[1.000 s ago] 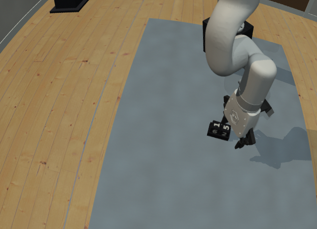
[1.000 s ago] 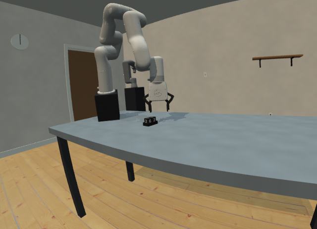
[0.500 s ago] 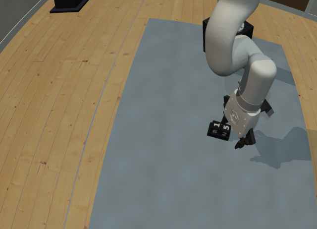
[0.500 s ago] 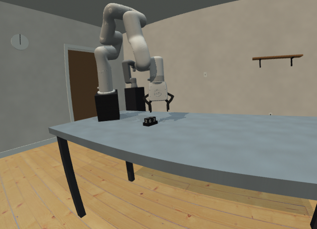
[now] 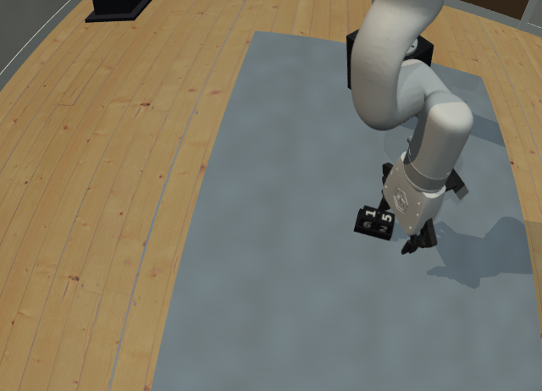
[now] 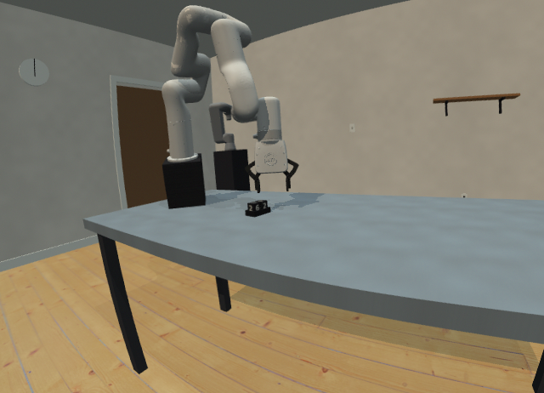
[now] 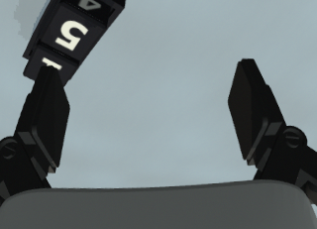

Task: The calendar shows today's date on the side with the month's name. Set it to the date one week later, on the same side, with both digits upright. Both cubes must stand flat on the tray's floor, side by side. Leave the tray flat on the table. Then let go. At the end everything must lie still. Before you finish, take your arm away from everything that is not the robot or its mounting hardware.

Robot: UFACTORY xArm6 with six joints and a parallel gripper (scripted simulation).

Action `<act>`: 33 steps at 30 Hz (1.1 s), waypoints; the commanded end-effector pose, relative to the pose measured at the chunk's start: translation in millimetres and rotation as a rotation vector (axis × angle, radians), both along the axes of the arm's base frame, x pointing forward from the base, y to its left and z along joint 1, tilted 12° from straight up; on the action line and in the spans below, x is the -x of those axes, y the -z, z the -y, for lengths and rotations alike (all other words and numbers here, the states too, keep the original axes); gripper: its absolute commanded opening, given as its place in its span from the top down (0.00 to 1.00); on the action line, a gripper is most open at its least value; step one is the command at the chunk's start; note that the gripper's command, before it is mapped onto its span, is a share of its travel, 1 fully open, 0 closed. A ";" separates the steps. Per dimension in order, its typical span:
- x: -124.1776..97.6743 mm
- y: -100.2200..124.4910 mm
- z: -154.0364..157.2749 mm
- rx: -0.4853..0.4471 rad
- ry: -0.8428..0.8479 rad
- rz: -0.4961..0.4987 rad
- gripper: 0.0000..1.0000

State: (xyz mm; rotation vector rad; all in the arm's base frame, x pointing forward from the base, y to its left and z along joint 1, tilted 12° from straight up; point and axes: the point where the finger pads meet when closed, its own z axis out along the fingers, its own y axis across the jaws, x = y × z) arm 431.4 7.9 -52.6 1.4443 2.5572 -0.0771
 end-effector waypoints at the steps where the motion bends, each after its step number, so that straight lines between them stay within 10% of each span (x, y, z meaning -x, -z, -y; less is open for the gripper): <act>1: -1.2 -1.1 -0.2 0.000 0.000 0.003 0.00; 33: -1.3 -1.2 0.2 -0.004 0.025 0.007 0.00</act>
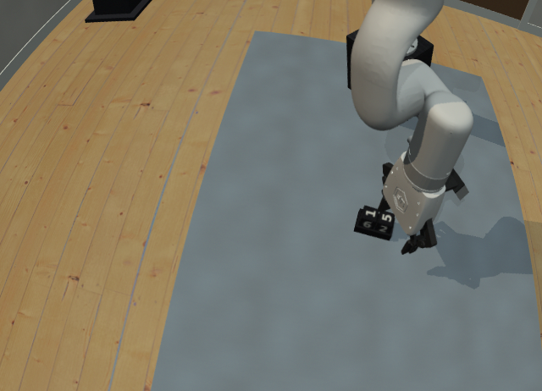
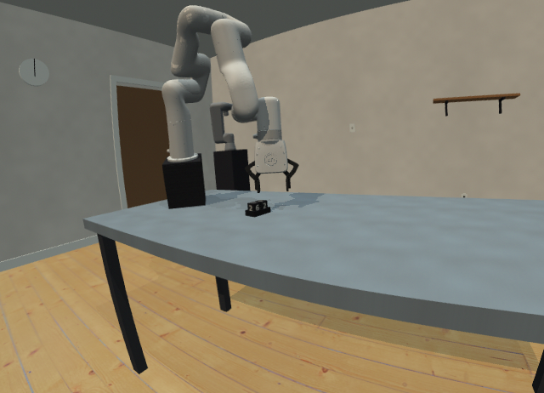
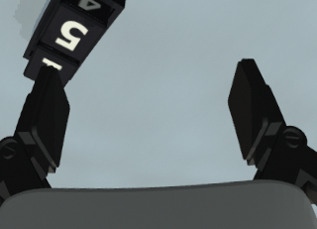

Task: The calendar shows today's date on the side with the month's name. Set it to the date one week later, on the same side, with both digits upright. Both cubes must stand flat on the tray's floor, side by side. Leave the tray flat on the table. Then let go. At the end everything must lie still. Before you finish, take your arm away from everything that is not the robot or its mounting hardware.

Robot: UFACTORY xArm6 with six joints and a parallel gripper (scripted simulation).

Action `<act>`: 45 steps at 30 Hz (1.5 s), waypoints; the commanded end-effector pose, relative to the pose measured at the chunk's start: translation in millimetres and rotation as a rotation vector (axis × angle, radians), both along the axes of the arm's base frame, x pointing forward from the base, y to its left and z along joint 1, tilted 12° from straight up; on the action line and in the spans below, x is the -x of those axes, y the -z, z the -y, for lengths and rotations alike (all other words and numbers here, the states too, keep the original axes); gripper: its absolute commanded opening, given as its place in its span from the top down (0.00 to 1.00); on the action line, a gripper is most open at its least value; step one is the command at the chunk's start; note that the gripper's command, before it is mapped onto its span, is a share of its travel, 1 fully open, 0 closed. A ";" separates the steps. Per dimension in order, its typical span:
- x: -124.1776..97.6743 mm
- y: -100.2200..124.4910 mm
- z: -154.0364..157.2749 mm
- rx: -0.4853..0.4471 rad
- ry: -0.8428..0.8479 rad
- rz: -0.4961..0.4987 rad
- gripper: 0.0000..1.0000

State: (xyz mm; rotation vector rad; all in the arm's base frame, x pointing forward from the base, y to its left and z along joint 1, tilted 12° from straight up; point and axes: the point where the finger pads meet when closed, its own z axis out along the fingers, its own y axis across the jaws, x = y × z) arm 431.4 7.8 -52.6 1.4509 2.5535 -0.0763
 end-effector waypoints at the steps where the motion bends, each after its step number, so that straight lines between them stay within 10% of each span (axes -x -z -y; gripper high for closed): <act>1: -1.3 -1.2 0.1 -0.003 0.020 0.006 0.00; 45: -9.3 -12.1 37.3 -0.120 0.771 0.117 0.00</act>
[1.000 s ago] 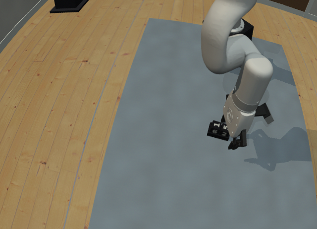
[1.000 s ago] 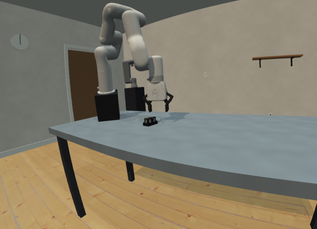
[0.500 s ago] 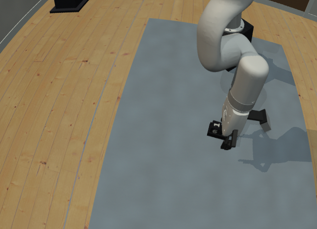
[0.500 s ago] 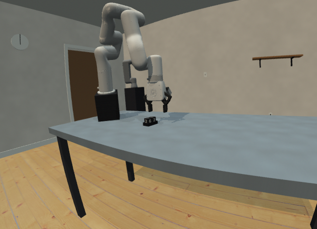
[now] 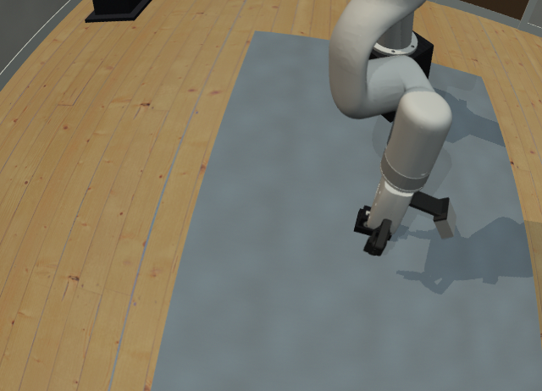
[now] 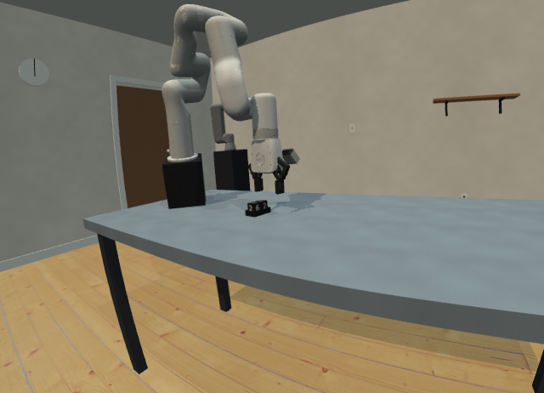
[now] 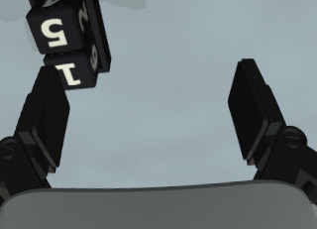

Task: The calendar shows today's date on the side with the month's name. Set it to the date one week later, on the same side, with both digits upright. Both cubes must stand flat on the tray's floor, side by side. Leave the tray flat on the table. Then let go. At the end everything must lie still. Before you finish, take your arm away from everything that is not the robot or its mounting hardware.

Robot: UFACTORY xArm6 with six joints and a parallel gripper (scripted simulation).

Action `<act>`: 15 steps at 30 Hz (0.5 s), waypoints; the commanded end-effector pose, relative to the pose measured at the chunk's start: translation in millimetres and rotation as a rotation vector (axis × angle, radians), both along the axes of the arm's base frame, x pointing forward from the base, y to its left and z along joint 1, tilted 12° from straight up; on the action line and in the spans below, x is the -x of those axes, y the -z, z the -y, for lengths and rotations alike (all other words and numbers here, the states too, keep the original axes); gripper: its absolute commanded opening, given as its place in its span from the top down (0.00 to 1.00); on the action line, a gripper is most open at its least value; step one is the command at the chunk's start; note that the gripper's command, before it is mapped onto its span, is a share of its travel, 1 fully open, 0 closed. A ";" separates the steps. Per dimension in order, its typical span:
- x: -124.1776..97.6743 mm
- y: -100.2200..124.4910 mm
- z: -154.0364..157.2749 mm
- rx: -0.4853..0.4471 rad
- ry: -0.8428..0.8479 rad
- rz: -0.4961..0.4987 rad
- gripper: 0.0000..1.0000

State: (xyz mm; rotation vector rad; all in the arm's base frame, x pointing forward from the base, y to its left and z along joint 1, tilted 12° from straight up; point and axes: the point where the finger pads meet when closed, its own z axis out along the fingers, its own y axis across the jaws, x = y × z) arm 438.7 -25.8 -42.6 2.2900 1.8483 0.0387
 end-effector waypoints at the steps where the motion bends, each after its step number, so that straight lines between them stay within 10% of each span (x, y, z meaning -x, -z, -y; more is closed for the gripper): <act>1: -2.1 -2.2 4.0 -0.001 0.055 0.018 0.00; 15: -4.7 -5.8 16.2 -0.037 0.294 0.052 0.00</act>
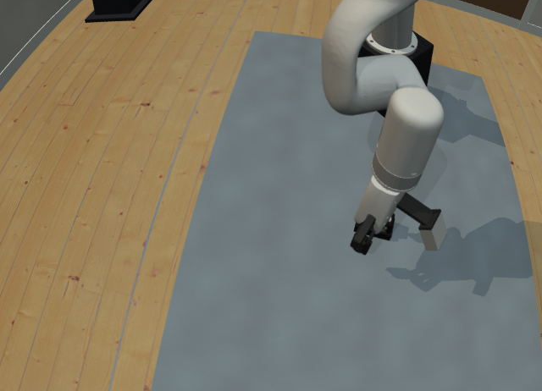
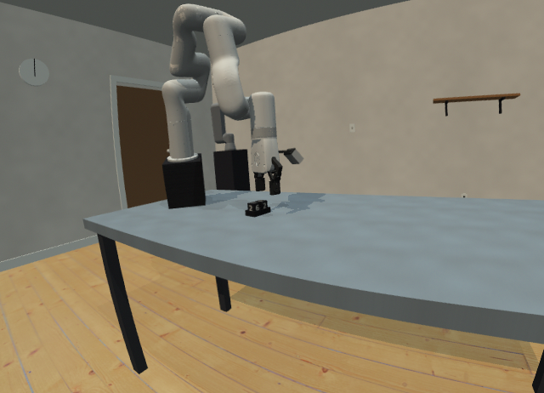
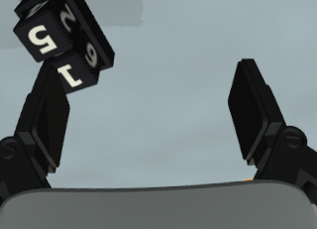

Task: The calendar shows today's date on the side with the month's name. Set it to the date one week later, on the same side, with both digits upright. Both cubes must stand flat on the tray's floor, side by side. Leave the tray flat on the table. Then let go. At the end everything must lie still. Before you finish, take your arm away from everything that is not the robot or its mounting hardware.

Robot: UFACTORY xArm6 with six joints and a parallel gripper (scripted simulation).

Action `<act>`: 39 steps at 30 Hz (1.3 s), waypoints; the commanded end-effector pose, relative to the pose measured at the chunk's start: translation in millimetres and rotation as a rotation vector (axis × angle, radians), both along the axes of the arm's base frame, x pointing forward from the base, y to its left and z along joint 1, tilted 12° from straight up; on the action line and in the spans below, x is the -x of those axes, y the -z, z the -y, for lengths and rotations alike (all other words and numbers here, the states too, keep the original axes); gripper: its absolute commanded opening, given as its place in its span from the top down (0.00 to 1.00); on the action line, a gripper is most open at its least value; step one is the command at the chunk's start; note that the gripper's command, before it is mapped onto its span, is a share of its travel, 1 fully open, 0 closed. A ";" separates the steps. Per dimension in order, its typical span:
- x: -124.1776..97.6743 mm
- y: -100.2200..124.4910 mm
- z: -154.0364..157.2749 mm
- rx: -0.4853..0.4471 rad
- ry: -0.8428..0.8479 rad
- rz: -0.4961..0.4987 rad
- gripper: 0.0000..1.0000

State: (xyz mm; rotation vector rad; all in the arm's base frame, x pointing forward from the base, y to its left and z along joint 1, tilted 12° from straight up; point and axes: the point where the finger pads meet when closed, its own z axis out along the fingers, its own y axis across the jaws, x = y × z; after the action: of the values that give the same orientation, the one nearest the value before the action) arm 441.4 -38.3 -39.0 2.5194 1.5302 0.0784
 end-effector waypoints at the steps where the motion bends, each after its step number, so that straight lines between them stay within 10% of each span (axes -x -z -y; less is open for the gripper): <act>1: -2.1 -2.2 3.9 0.000 0.050 0.017 0.00; 24: -5.5 -7.0 20.0 -0.073 0.531 0.085 0.00; 39: -7.4 -9.4 28.5 -0.074 0.537 0.086 0.00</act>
State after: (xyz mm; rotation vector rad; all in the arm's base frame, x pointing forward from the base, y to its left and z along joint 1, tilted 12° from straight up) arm 447.3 -66.5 -30.8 2.8497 0.7947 0.1579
